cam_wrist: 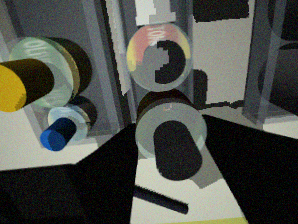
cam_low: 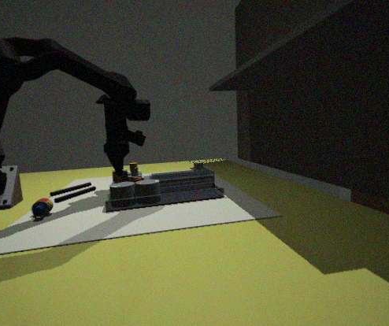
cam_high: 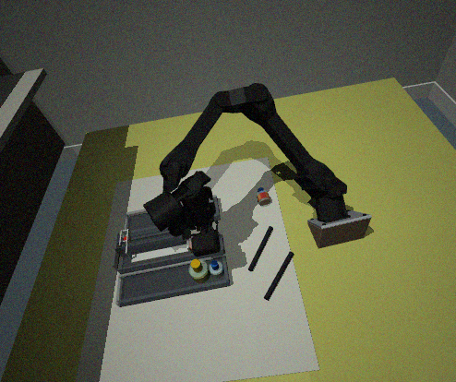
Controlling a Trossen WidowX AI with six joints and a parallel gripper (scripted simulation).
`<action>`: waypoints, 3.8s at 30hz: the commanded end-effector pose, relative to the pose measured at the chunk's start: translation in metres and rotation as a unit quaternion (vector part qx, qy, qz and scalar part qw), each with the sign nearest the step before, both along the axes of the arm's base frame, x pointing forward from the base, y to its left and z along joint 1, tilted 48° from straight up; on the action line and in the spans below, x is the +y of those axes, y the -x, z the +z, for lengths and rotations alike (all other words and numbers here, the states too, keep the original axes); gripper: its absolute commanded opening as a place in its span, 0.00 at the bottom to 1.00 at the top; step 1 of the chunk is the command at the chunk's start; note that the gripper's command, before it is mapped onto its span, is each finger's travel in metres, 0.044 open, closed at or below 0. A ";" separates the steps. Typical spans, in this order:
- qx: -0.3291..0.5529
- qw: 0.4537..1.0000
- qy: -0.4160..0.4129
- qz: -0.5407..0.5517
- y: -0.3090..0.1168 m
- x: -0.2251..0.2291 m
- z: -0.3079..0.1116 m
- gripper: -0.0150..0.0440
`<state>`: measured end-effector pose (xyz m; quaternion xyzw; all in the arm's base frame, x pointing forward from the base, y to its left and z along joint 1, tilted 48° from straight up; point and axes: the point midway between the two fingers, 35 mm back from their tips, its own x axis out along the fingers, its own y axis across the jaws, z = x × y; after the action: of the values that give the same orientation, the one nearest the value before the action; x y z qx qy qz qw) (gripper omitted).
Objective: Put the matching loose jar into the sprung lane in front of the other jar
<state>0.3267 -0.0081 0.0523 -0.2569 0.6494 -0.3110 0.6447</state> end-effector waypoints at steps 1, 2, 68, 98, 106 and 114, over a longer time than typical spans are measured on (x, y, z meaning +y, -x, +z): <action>-0.010 1.000 0.005 0.004 -0.005 -0.001 0.002 0.25; -0.010 1.000 0.005 0.004 -0.005 -0.001 0.002 0.25; -0.010 1.000 0.005 0.004 -0.005 -0.009 -0.008 0.25; -0.010 1.000 0.005 0.004 -0.004 -0.016 -0.014 0.25; -0.010 1.000 0.005 0.004 -0.003 -0.018 -0.016 0.25; -0.010 1.000 0.005 0.004 -0.003 -0.020 -0.017 0.25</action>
<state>0.3267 -0.0263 0.0347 -0.2578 0.6455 -0.3129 0.6473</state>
